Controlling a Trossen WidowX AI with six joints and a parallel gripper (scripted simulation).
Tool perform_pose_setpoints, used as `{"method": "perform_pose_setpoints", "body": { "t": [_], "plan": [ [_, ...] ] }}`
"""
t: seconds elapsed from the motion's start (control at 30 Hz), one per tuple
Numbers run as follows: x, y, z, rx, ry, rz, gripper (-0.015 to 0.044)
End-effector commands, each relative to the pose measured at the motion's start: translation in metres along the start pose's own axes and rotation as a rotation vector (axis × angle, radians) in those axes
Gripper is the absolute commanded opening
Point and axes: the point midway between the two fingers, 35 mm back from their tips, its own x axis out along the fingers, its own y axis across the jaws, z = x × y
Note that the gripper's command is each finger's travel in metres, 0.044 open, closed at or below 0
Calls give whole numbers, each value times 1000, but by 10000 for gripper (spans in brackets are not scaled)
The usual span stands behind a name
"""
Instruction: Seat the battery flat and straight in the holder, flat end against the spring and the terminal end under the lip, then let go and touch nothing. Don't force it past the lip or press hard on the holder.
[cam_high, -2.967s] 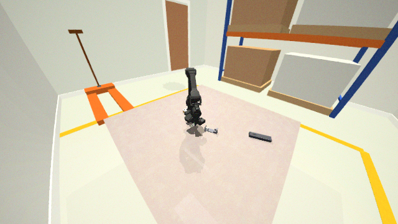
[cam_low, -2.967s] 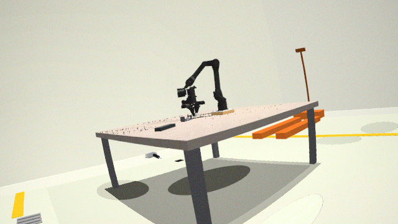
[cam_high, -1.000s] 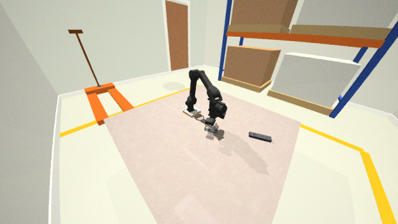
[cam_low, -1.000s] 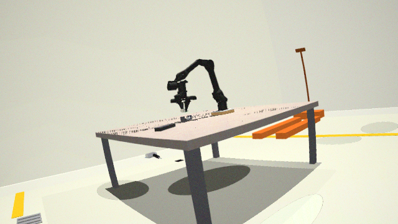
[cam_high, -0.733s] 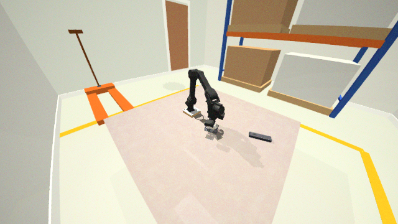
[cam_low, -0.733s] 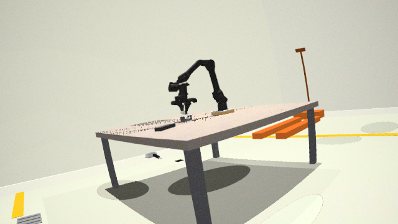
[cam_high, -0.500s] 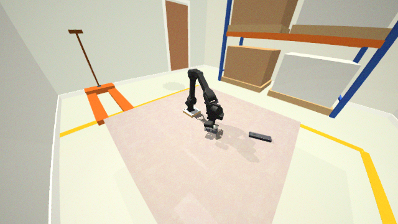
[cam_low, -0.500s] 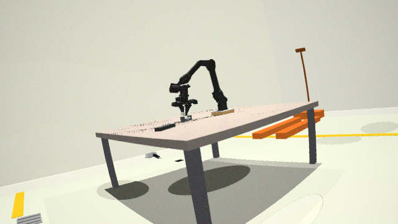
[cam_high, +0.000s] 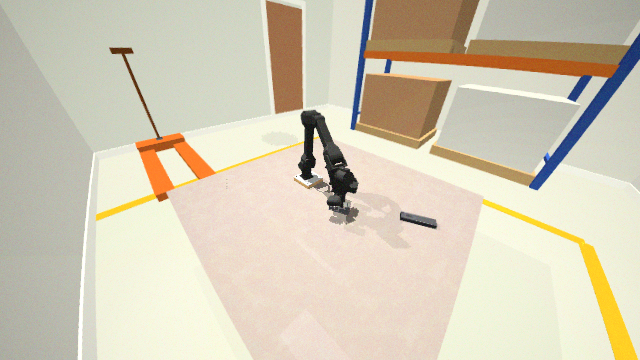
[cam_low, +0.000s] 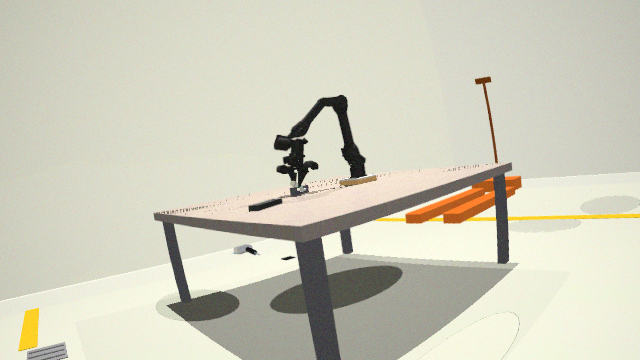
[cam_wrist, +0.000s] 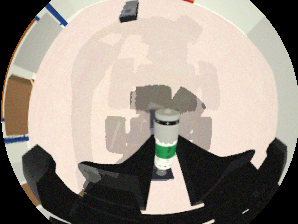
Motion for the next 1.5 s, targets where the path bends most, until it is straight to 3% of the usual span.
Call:
{"method": "perform_pose_setpoints", "body": {
  "t": [0.0, 0.77, 1.47],
  "plan": [
    [1, 0, -1, -2, -40, 2, 82],
    [8, 0, -11, -9, -200, 6, 82],
    [5, 0, -31, -9, -202, 6, 82]
  ]
}}
